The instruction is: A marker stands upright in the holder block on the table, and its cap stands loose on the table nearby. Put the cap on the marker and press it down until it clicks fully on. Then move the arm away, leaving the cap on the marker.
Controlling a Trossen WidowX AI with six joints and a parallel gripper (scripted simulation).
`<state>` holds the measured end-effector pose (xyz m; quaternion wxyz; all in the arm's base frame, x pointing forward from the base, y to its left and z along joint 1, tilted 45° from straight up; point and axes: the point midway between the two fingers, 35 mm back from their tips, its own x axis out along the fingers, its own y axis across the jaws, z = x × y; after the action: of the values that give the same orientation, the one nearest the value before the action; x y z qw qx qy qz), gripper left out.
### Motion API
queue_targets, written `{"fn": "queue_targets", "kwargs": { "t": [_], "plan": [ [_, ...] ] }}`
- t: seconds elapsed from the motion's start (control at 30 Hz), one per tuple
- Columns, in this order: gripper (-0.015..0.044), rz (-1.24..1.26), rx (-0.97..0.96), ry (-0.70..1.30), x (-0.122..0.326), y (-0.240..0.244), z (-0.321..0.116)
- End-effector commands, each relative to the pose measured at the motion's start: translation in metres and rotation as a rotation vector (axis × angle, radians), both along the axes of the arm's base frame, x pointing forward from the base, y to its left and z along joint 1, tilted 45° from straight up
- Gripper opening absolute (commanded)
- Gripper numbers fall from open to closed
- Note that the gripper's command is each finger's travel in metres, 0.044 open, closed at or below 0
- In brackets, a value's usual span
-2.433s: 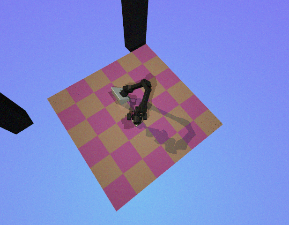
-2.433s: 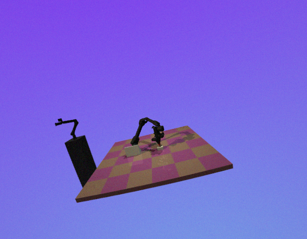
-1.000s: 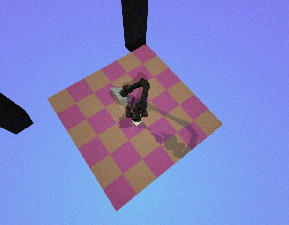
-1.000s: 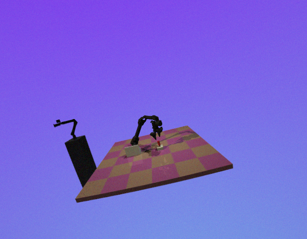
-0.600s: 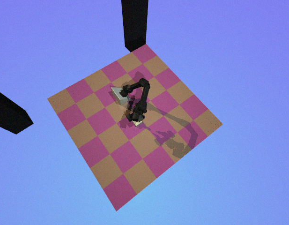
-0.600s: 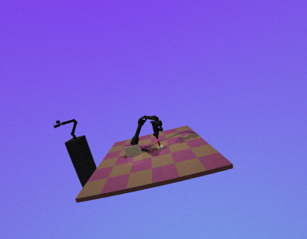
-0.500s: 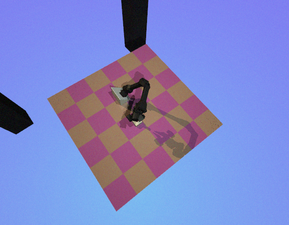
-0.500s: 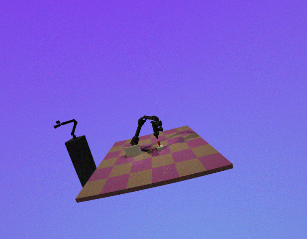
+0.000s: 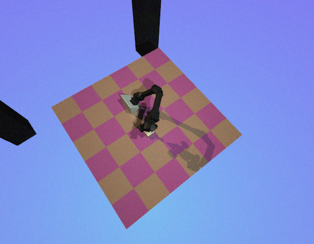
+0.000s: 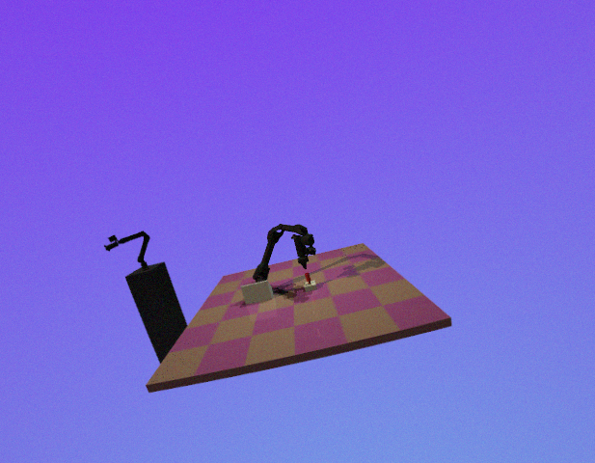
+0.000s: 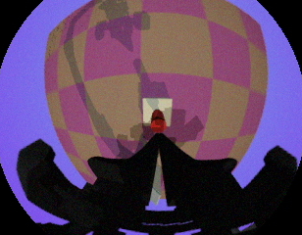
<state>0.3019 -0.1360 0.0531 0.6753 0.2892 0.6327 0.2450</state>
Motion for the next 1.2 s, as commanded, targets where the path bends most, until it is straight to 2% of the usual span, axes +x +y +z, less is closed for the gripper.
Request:
{"fn": "queue_targets", "kwargs": {
  "t": [0.0, 1.17],
  "plan": [
    [0.0, 0.003, 0.001, -0.005, 0.0, 0.002, -0.002],
    [0.0, 0.004, -0.007, -0.015, 0.005, 0.023, -0.025]
  ]
}}
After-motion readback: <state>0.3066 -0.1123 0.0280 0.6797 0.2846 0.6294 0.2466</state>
